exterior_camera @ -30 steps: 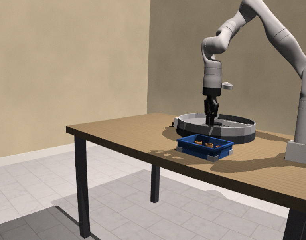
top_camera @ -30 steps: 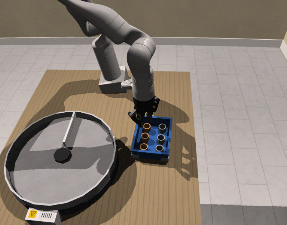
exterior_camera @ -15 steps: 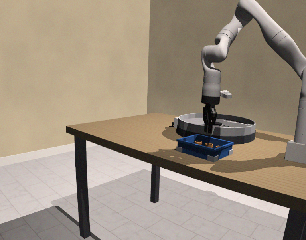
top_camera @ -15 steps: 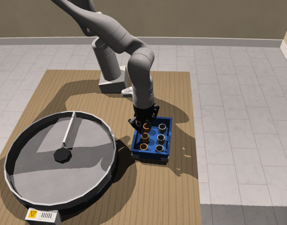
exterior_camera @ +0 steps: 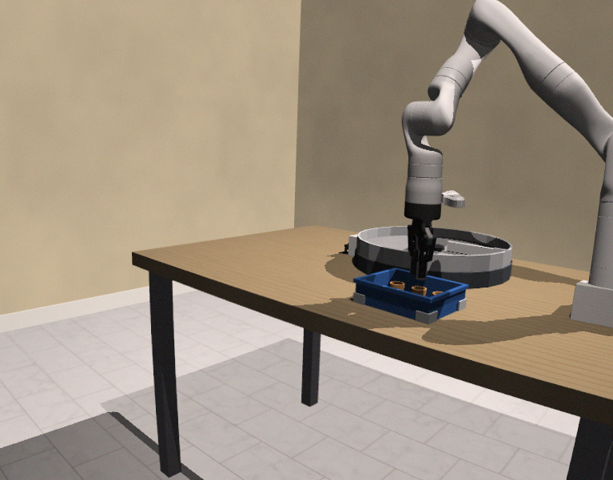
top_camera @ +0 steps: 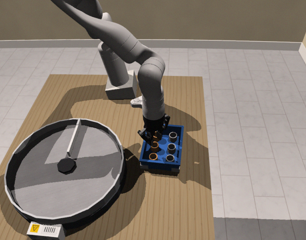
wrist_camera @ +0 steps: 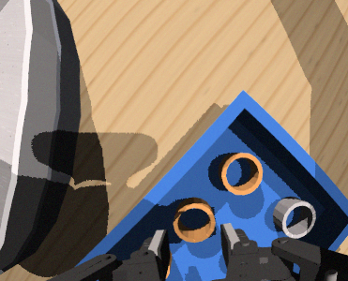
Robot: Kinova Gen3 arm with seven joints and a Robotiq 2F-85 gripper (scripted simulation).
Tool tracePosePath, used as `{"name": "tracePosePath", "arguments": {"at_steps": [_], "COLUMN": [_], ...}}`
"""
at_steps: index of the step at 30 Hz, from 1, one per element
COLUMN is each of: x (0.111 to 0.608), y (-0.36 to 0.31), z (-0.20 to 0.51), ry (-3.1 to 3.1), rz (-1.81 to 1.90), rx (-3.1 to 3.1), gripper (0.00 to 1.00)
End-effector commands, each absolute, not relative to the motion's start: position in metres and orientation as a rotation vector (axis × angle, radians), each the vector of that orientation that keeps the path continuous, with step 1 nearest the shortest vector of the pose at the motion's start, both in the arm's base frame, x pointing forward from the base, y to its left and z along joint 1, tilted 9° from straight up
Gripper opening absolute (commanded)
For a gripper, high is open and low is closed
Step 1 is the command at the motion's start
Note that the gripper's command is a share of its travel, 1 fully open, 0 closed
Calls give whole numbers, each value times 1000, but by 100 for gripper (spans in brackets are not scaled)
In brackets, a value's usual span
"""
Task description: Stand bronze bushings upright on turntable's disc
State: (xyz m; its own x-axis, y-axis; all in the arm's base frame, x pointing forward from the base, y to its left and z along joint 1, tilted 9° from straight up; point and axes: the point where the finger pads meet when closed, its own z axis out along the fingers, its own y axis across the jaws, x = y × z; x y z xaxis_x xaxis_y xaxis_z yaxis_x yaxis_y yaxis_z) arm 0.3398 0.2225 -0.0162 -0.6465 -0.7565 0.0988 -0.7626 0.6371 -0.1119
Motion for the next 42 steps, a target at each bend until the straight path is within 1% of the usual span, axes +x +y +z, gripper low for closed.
{"name": "tracePosePath", "arguments": {"at_steps": [1, 31, 42], "x": [340, 340, 340], "y": [223, 223, 221], "z": [-16, -16, -32], "ry": [-2804, -2804, -2804], "rz": [222, 222, 222], "rx": [1303, 1303, 1303], "gripper": [39, 39, 39]}}
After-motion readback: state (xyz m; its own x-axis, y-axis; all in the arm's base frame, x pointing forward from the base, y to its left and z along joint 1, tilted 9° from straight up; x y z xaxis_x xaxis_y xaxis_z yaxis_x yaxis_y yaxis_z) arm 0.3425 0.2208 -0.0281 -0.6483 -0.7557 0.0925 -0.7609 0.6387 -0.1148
